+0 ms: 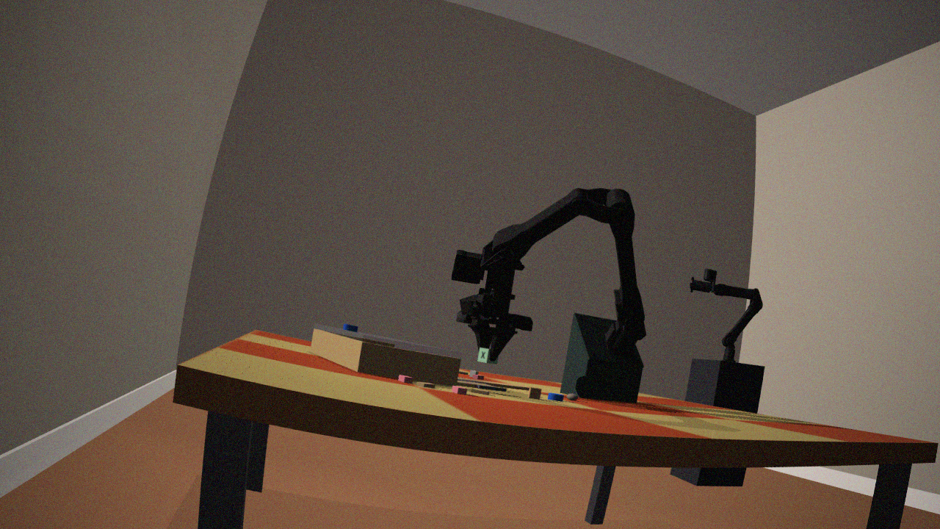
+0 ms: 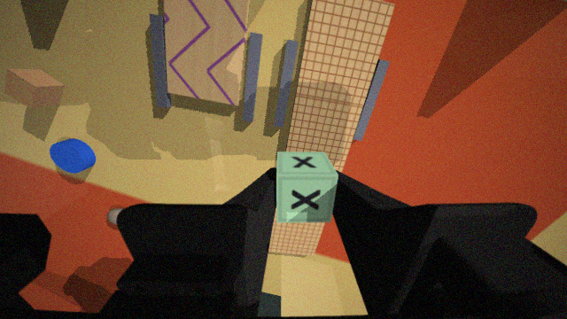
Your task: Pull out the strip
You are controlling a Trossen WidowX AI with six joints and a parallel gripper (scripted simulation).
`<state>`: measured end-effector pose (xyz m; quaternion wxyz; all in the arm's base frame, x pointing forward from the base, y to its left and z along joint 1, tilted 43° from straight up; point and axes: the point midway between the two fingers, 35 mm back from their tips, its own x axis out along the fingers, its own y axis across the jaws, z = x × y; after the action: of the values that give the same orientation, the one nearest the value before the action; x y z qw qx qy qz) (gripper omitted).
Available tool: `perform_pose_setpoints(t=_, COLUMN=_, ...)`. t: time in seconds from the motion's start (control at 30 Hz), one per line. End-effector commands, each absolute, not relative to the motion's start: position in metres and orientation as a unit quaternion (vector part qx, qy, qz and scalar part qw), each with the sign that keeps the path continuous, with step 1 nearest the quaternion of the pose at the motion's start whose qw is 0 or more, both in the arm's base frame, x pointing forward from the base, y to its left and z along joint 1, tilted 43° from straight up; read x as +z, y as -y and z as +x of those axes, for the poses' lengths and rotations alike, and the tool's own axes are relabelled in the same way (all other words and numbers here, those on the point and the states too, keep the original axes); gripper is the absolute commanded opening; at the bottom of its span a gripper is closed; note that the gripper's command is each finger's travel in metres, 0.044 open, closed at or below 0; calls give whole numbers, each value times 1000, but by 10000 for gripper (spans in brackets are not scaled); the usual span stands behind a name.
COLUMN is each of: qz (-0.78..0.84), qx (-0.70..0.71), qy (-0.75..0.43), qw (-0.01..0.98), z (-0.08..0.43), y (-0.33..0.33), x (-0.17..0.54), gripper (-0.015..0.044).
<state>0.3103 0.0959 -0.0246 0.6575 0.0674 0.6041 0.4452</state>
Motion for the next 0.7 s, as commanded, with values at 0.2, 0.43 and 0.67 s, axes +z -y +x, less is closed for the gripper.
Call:
perform_pose_setpoints(t=0.2, qz=64, qx=444, qy=-602, qw=660, z=293, y=-85, x=-18, gripper=0)
perform_pose_setpoints(t=0.43, qz=64, qx=444, qy=-602, qw=660, z=296, y=-67, x=3, gripper=0)
perform_pose_setpoints(t=0.67, qz=64, qx=444, qy=-602, qw=660, z=296, y=-67, x=3, gripper=0)
